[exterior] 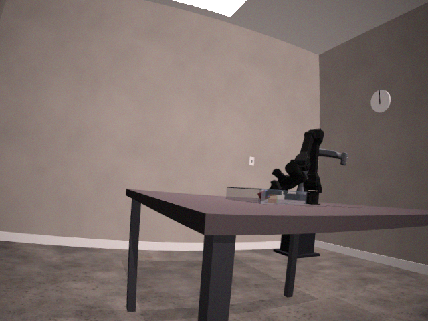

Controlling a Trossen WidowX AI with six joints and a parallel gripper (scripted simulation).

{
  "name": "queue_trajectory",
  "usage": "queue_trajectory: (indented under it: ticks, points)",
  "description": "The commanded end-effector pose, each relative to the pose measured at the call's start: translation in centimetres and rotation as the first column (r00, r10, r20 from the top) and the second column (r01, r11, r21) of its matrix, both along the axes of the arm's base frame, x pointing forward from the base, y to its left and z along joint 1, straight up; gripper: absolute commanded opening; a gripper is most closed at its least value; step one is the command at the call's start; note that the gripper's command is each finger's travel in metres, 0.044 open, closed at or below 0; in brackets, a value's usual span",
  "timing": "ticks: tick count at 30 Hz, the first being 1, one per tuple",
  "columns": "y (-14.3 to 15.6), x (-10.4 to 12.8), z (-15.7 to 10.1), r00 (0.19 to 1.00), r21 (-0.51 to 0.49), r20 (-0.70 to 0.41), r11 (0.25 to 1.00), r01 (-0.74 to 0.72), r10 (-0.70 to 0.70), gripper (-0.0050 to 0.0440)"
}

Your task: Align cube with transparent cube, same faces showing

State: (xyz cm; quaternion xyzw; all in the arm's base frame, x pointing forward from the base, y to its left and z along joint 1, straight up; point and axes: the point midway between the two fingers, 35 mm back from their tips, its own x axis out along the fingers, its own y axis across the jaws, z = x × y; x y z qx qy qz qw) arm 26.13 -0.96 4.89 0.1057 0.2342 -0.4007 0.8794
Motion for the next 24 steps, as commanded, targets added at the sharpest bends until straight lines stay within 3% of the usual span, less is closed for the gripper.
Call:
queue_trajectory:
  ticks: [1, 22, 24]
  points:
    - [0.13, 0.30, 0.47, 1.000, 0.007, 0.022, 1.000, 0.003, -0.003, 0.0000]
    - [0.14, 0.37, 0.52, 1.000, 0.010, 0.022, 1.000, 0.001, -0.001, 0.0000]
    - [0.11, 0.35, 0.45, 1.000, 0.008, 0.019, 1.000, 0.000, 0.000, 0.0048]
